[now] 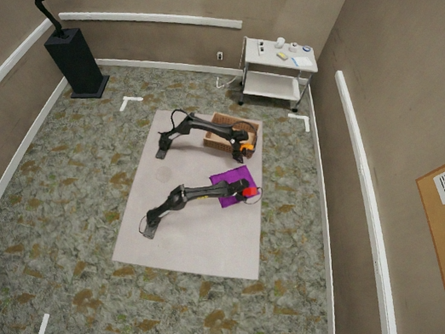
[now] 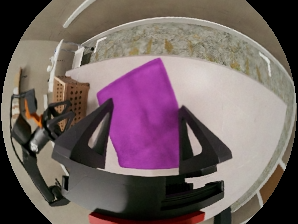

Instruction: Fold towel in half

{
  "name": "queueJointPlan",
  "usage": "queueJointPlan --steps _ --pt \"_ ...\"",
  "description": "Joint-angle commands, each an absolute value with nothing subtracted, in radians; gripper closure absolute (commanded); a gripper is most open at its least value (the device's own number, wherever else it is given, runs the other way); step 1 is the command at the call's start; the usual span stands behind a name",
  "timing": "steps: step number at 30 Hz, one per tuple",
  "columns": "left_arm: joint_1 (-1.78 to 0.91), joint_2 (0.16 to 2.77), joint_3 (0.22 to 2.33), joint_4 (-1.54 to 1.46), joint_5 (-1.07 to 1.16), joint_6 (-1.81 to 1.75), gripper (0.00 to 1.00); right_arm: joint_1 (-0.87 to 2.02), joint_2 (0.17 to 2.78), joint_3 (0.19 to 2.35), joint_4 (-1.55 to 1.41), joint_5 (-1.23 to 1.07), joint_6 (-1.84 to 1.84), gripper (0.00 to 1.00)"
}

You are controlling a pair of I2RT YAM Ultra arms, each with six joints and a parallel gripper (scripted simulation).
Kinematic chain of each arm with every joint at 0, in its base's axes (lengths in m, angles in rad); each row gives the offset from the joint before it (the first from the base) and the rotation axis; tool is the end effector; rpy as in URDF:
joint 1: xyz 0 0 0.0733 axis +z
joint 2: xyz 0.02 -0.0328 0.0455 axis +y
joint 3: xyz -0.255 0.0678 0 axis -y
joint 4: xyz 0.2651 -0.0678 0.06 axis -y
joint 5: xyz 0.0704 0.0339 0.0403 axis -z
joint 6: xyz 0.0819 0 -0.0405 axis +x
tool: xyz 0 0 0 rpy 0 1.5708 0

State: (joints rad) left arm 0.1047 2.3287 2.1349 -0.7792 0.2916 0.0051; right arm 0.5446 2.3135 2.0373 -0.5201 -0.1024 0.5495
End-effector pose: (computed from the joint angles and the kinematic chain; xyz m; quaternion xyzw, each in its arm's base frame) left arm 0.5499 0.0352 0.1887 -0.0043 0.9465 -0.1226 0.2985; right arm 0.4826 0.3034 0.1834 -0.0171 0.9248 0.2367 0.2975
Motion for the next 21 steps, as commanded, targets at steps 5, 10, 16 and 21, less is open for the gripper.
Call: queueJointPlan --steps 5,10,16,21 --pt "0.119 2.184 2.075 -0.826 0.312 0.018 0.22 0.535 2.171 1.972 -0.569 -0.111 0.540 0.16" --pt "0.121 2.131 2.054 -0.856 0.313 0.020 0.22 0.533 2.115 1.945 -0.598 -0.111 0.539 0.16" --pt "0.121 2.104 2.078 -0.869 0.314 0.021 0.22 0.532 2.088 1.957 -0.611 -0.111 0.539 0.16" --pt "0.120 2.104 2.077 -0.861 0.314 0.020 0.22 0.532 2.087 1.955 -0.611 -0.111 0.540 0.16"
